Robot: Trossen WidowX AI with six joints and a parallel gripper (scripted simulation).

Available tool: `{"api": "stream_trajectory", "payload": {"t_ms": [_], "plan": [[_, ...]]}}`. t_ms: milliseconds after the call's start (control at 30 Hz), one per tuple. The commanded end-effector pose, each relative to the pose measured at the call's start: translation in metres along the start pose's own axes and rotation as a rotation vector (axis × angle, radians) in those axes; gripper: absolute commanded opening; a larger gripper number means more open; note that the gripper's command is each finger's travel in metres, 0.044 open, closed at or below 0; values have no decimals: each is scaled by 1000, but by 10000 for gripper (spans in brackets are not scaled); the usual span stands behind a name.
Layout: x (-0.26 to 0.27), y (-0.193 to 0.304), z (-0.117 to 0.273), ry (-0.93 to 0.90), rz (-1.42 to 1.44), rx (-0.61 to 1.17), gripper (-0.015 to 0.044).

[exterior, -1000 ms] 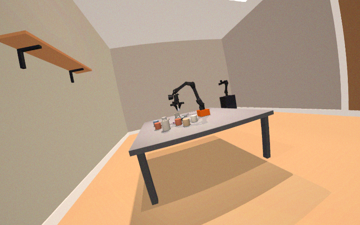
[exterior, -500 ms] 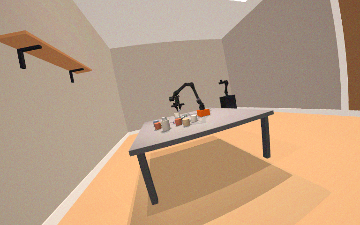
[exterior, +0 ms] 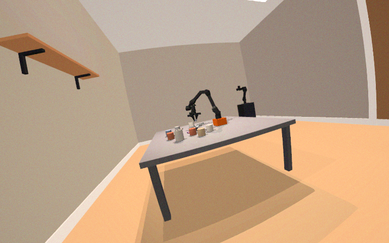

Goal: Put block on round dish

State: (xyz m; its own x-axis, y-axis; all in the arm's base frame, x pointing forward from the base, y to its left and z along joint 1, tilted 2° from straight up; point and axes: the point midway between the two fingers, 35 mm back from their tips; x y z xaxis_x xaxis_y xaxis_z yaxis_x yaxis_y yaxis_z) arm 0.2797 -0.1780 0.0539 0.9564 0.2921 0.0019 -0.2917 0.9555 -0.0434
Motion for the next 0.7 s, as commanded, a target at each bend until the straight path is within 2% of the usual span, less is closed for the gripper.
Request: {"api": "stream_trajectory", "payload": {"t_ms": [0,333,567,667], "plan": [[-19,-13,-8,13,7,1,0],[-43,-29,-19,18,12,1,0],[-44,-29,-54,18,12,1,0],[-44,-29,-57,18,12,1,0]]}}
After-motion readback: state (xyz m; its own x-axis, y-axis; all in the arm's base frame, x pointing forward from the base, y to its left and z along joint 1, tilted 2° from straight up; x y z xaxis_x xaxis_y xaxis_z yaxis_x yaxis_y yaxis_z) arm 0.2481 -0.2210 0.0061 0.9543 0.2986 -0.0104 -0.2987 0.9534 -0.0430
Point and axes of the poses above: the point midway between the two fingers, 35 mm back from their tips, its own z axis back along the fingers, its own x axis across the jaws, y = z × x, and after that the axes turned 5 degrees about -z, right-handed
